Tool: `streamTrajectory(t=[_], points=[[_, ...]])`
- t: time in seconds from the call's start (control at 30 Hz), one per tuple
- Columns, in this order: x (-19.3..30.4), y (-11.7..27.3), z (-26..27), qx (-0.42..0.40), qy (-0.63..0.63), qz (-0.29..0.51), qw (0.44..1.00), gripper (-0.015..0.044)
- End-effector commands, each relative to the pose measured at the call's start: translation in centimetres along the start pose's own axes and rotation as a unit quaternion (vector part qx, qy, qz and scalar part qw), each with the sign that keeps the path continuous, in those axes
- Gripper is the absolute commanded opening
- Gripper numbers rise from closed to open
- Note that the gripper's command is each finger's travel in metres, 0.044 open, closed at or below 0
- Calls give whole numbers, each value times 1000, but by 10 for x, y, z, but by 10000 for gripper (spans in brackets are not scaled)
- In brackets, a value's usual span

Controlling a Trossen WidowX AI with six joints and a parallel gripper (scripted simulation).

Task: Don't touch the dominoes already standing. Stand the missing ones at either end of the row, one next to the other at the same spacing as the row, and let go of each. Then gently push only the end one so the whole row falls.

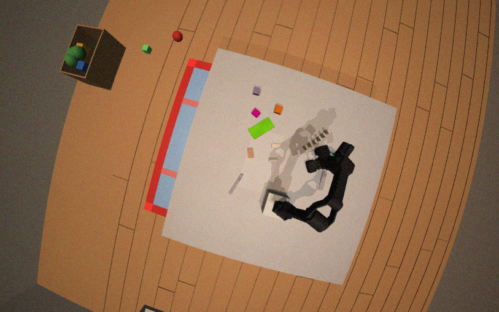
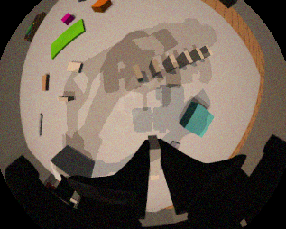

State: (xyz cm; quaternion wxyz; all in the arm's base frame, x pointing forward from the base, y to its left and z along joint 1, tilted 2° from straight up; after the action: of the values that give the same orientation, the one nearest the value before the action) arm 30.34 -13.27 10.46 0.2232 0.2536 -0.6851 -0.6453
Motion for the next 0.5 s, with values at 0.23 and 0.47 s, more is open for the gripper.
streamTrajectory(t=[0.23, 0.47], points=[[20, -1, -14, -2, -113, -3, 994, 30], [16, -21, -31, 19, -150, -70, 986, 30]])
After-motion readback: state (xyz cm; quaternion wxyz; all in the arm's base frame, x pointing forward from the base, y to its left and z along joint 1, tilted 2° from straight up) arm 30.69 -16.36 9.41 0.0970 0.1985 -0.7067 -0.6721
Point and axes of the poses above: the point midway between the two fingers, 35 mm back from their tips, its own y axis back along the fingers, its own z axis across the jaws, x = y × z, the point moved 3 cm from there along y, back along the fingers, and after that the axes turned 9 degrees about y, right-handed, at the moved point
